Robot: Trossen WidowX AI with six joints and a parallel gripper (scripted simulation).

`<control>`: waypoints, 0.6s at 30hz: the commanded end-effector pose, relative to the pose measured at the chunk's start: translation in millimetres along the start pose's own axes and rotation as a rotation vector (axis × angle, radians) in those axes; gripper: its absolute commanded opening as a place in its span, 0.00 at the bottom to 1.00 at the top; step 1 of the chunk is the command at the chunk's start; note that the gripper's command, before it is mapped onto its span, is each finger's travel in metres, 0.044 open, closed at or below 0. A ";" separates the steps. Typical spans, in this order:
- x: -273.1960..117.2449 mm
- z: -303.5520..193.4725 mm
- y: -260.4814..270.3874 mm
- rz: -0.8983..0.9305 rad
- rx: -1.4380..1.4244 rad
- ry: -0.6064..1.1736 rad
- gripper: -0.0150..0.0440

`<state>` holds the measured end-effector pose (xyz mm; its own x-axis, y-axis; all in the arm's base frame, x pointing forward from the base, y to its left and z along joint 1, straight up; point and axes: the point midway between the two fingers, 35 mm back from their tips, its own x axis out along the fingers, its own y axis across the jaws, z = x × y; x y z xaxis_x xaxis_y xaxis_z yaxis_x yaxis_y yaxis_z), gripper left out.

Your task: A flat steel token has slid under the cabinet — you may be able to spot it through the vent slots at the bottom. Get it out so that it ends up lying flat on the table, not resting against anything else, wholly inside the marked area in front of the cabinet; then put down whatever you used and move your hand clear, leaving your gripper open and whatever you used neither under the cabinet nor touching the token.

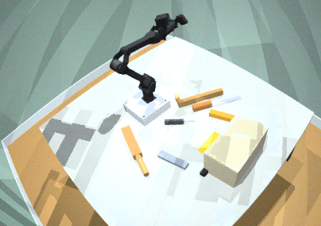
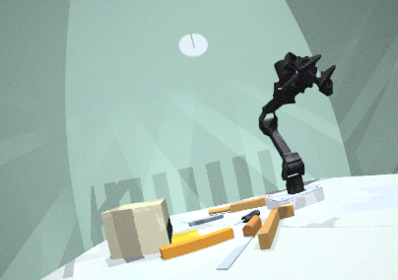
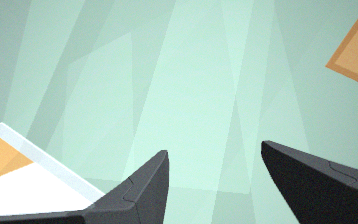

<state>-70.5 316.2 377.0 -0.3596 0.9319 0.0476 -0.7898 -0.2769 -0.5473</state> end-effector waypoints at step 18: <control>-9.6 -168.6 -48.2 -0.088 0.218 0.624 0.71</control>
<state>38.7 360.2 274.6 -0.0303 0.9186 -0.3940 -0.8945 -0.2008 -0.3994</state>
